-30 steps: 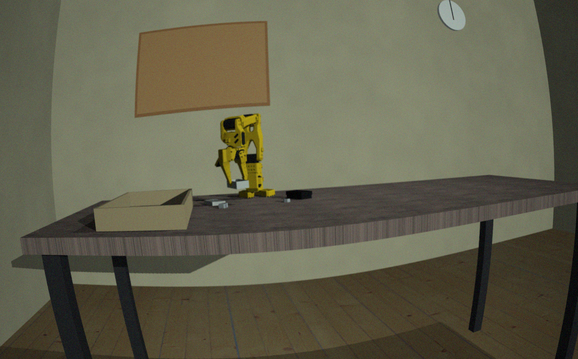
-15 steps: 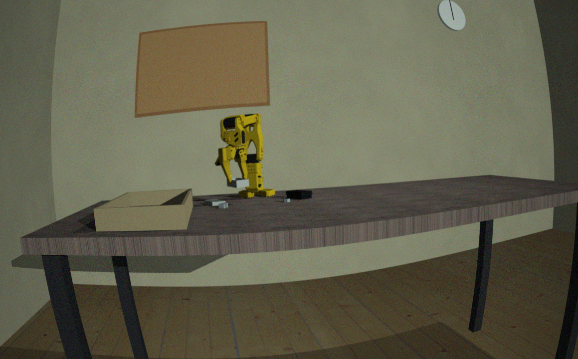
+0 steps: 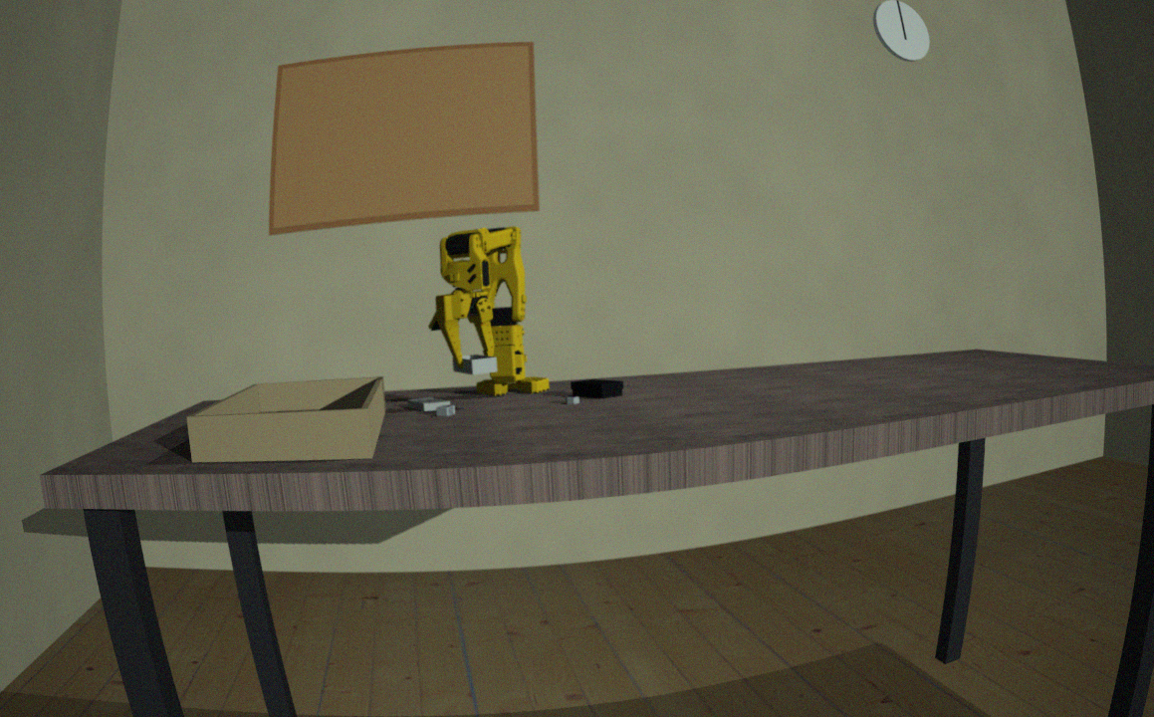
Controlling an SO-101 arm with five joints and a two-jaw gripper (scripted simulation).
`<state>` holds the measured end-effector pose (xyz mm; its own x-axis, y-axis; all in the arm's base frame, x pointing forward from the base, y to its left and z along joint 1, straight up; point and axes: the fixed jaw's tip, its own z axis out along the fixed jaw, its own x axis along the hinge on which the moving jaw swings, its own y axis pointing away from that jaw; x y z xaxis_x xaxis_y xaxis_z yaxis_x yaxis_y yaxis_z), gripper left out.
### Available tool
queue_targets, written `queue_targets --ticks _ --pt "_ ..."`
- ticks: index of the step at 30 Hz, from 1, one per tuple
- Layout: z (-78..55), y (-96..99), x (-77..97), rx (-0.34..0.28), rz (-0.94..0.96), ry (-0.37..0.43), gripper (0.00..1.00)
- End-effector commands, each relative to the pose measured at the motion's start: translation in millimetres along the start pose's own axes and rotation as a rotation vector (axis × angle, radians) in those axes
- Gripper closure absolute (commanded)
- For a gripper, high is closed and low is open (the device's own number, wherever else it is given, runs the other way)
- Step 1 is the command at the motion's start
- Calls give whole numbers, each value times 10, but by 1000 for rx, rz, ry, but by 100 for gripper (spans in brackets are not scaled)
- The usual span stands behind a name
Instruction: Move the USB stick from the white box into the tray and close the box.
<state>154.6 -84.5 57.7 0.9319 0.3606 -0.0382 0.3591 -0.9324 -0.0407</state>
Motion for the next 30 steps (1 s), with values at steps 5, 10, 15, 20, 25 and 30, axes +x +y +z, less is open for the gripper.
queue_targets --ticks 5,10,15,20,25,30 --pt "-171 36 56 -41 3 38 79" --pt "-190 40 59 -41 3 38 79" --pt "-190 40 59 -41 3 38 79" --pt "-190 40 59 -41 3 38 79" --pt "-190 40 59 -41 3 38 79" --pt "-190 40 59 -41 3 38 79"
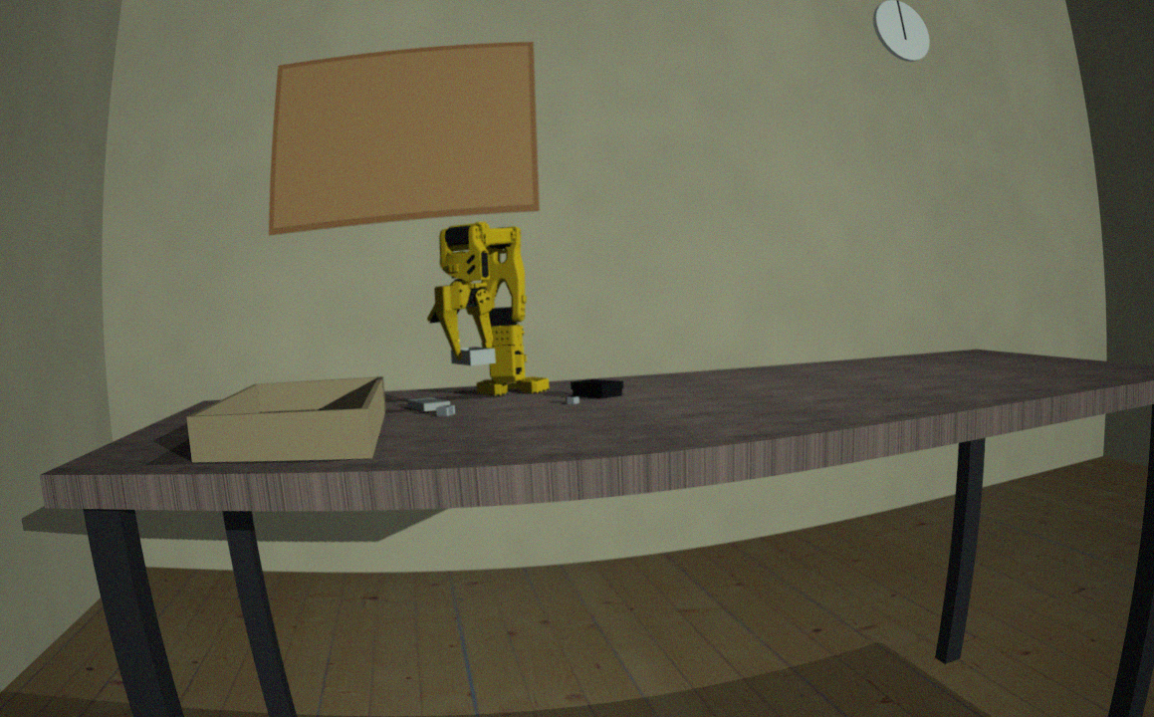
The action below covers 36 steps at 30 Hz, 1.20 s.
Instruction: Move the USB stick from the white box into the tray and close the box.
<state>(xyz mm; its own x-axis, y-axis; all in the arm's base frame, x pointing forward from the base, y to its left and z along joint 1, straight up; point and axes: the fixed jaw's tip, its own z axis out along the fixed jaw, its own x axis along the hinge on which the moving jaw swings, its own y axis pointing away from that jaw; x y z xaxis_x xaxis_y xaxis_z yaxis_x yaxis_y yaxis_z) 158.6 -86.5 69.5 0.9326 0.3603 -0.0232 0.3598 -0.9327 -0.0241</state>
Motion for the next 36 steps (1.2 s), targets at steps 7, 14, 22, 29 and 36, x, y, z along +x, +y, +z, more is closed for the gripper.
queue_targets --ticks 7,14,22,29,36 --pt "-50 5 28 -24 3 23 79" --pt "-34 -1 22 -24 3 23 79" --pt "-29 0 23 -24 3 23 79" --pt "-18 1 24 -24 3 23 79" --pt "-18 3 23 -24 6 23 79"
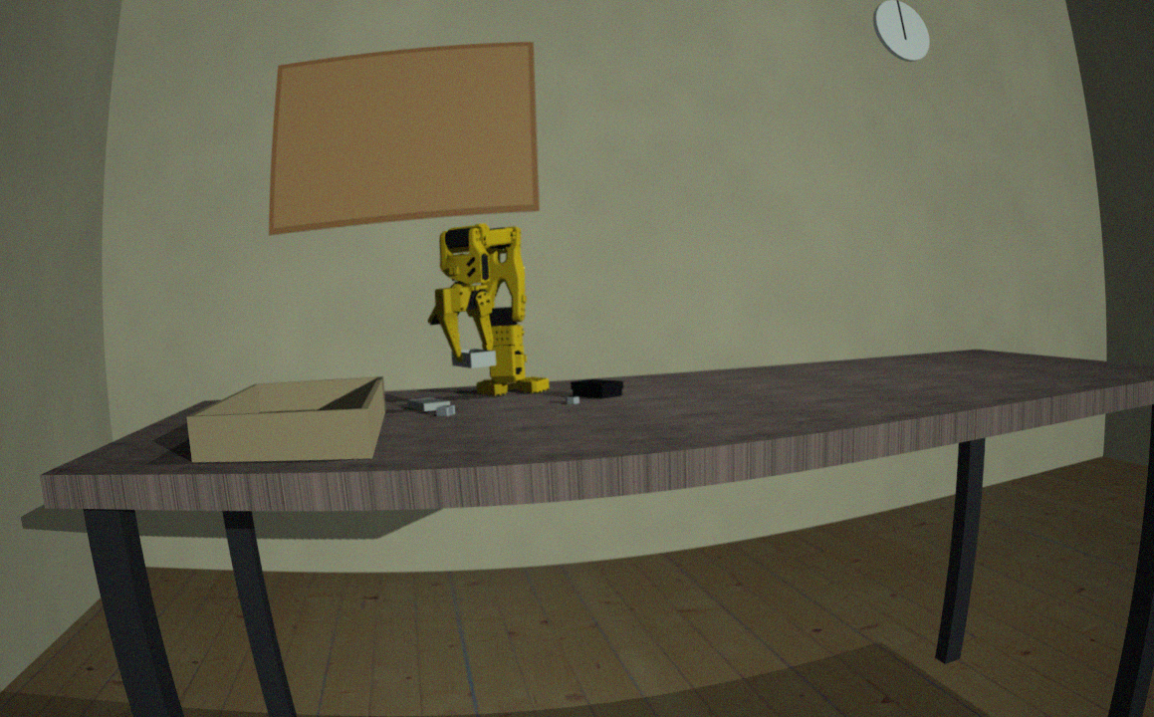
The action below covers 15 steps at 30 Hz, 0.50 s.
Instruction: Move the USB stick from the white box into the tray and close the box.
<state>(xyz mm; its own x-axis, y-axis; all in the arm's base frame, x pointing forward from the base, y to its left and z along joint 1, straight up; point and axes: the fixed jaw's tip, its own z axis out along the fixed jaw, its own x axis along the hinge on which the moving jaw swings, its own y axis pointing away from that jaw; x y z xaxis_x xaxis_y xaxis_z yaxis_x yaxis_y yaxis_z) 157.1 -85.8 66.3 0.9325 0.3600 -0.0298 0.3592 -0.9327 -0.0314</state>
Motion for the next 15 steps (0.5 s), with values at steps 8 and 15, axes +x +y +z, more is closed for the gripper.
queue_targets --ticks 8,15 --pt "-54 76 -6 -30 115 31 79" --pt "-58 166 -72 -27 283 34 79"
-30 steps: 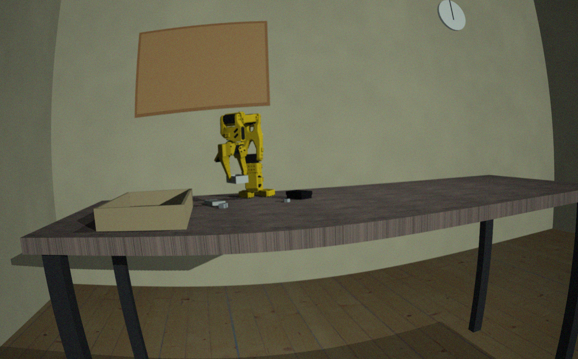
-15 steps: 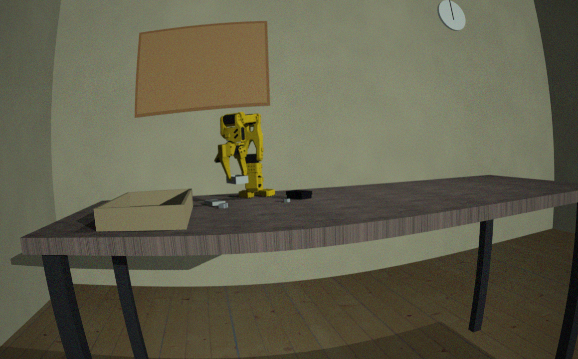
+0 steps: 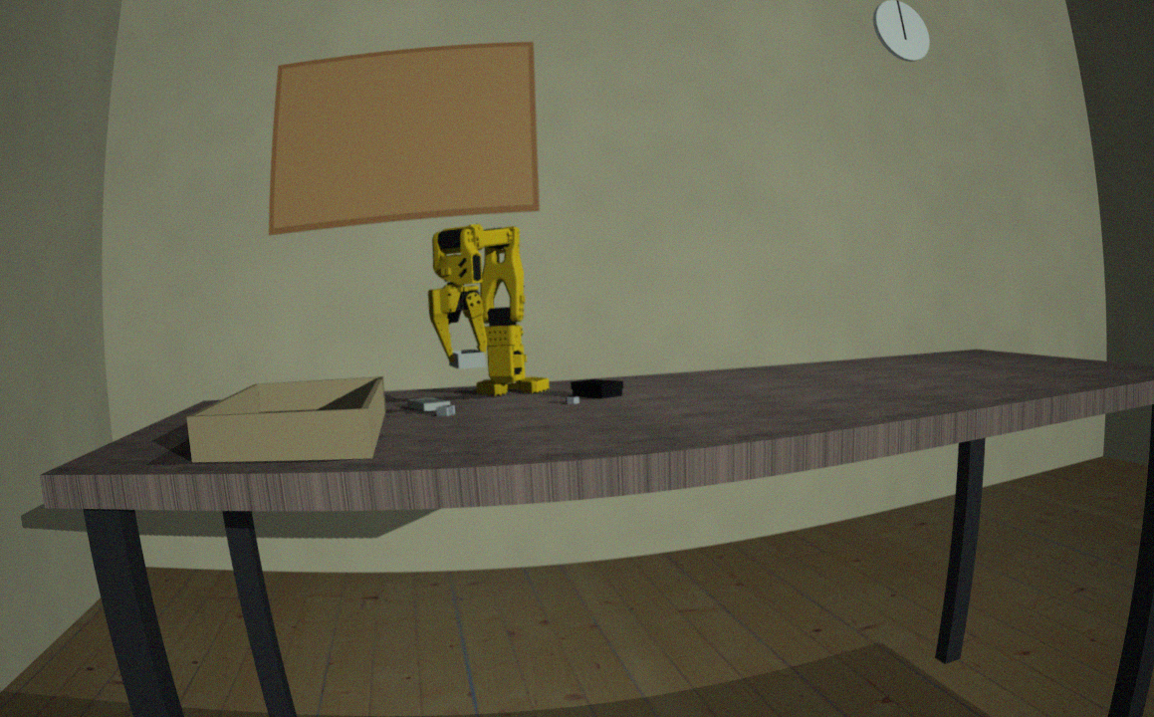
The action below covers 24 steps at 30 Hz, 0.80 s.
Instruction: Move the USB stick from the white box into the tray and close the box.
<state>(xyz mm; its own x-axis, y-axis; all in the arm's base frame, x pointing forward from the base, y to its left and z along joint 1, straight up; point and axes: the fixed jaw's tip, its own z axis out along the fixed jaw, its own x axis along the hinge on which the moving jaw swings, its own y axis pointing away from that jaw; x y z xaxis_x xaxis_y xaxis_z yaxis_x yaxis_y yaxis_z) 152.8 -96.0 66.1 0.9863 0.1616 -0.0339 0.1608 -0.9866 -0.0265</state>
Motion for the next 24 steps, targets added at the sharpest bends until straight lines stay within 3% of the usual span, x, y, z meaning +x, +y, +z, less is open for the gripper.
queue_targets --ticks 1,14,24 --pt "-61 108 10 -25 118 35 79" --pt "-61 438 -208 -14 706 42 79" --pt "-56 543 -303 -9 913 43 79"
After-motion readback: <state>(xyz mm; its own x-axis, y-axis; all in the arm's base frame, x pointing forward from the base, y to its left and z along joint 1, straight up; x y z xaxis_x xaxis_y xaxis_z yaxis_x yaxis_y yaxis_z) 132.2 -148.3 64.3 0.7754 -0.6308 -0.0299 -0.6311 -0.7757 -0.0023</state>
